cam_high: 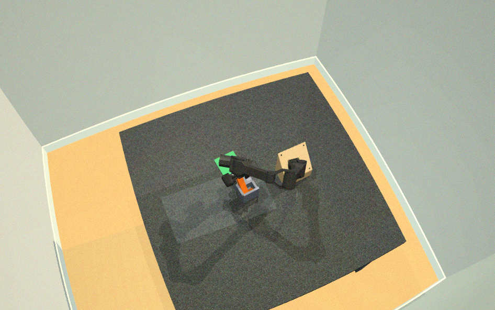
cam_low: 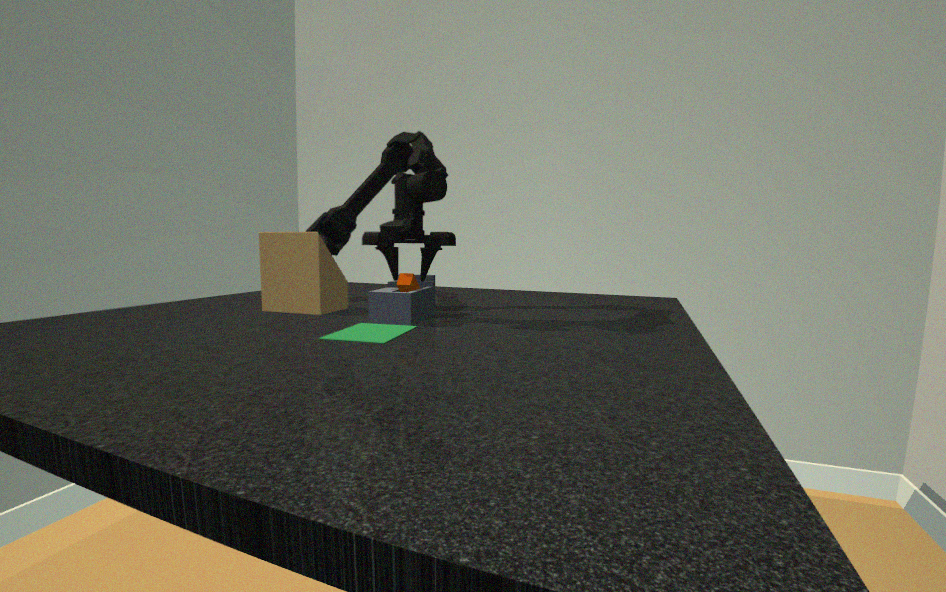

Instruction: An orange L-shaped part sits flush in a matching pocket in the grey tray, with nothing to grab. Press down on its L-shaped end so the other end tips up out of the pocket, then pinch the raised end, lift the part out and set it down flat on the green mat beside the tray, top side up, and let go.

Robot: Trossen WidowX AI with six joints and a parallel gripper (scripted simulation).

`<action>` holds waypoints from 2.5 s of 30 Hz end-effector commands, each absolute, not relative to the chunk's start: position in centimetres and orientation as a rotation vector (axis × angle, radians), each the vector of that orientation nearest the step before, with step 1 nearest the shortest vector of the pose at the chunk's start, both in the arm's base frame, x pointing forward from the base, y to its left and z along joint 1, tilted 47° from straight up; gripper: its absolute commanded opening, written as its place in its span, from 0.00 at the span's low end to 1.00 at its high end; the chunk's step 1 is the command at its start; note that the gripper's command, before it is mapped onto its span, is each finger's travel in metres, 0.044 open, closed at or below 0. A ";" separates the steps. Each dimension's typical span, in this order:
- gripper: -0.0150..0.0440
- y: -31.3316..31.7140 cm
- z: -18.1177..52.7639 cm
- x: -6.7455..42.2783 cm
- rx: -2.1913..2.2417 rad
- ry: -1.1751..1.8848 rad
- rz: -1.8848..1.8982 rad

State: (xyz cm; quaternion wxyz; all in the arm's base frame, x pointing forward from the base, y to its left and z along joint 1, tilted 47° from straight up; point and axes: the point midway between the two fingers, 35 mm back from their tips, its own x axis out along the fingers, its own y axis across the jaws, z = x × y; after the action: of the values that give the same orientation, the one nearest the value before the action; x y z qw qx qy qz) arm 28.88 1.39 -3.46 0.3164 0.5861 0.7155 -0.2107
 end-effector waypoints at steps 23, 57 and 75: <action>0.39 2.3 -4.3 28.7 1.544 1.886 -0.554; 0.25 -0.4 -1.6 29.1 1.550 1.885 -0.559; 0.25 -2.5 0.3 29.4 1.550 1.885 -0.561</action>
State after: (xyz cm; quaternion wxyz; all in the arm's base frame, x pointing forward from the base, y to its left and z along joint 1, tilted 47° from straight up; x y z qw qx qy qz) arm 29.17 -1.91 -0.01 0.3086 0.5874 0.7170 -0.2139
